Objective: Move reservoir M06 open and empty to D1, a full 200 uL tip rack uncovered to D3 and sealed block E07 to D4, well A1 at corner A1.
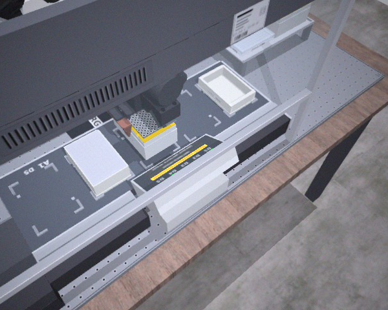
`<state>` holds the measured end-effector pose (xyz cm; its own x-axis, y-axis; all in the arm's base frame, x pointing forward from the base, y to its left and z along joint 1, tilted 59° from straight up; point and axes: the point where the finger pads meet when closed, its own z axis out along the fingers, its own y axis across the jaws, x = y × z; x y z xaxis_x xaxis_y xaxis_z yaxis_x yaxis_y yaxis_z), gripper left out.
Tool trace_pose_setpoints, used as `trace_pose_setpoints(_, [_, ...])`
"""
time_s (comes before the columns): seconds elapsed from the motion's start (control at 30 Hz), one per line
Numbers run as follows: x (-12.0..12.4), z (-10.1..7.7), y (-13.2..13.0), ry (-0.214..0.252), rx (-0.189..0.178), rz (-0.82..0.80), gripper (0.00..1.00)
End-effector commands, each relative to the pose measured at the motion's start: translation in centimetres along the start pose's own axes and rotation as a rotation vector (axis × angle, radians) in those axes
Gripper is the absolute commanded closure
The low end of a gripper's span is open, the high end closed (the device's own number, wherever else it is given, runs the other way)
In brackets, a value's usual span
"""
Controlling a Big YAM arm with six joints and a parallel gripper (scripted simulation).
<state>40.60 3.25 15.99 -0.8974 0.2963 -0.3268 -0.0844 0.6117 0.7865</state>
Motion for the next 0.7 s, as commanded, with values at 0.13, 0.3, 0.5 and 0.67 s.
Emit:
trace_pose_setpoints(0.13, [-0.2, 1.1, -0.1, -0.002, 0.000, 0.012, 1.00])
trace_pose_setpoints(0.3, [-0.1, 1.8, 0.0, -0.003, -0.001, 0.012, 1.00])
trace_pose_setpoints(0.5, [-0.9, 0.9, 0.2, -0.024, 0.001, -0.002, 1.00])
trace_pose_setpoints(0.67, [-0.9, 0.9, 0.2, -0.024, 0.001, -0.002, 1.00])
